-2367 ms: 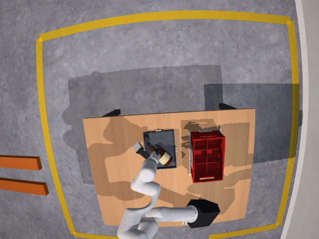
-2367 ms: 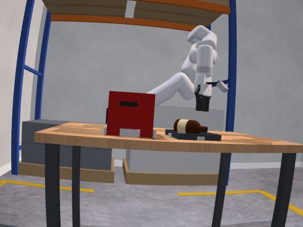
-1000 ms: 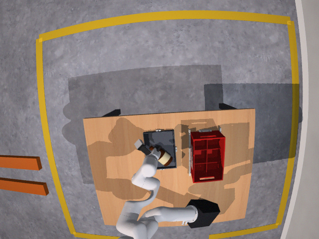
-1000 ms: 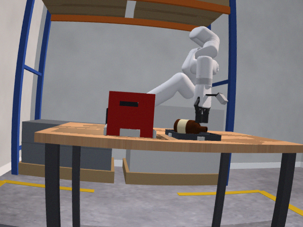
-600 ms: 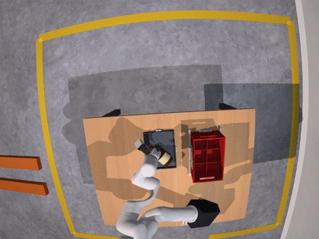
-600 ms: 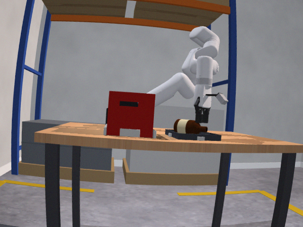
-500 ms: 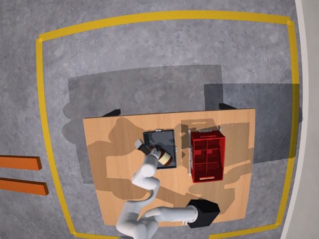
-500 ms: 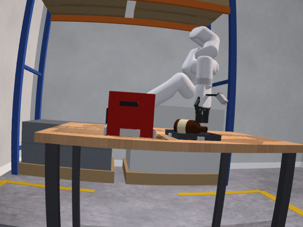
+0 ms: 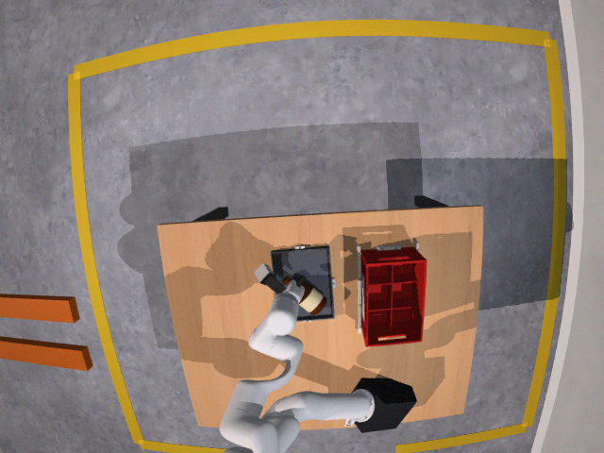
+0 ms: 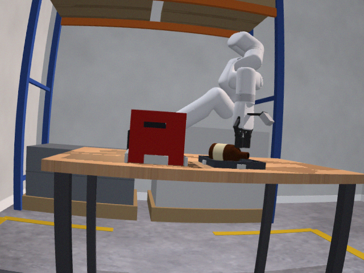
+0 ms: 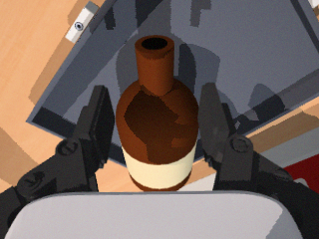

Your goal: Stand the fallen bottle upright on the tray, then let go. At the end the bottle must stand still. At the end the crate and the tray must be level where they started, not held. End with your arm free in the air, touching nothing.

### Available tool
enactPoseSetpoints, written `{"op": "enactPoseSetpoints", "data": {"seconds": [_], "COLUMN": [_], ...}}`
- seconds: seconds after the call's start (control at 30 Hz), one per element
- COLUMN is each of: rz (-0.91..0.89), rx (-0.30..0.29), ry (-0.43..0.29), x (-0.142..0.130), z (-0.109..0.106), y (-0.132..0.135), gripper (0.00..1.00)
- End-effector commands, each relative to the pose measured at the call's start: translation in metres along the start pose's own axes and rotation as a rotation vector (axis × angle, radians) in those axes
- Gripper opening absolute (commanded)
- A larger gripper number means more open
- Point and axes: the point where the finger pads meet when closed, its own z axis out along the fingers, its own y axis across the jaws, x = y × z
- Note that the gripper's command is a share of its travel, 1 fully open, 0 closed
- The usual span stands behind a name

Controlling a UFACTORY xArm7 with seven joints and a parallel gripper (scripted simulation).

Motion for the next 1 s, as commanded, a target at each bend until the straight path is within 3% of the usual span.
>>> {"op": "enactPoseSetpoints", "data": {"seconds": [0.0,0.97], "rz": [0.0,0.0], "rx": [-0.002,-0.002], "ry": [0.003,0.003], "x": [0.001,0.001], "z": [-0.001,0.016], "y": [0.001,0.001], "gripper": [0.65,0.65]}}
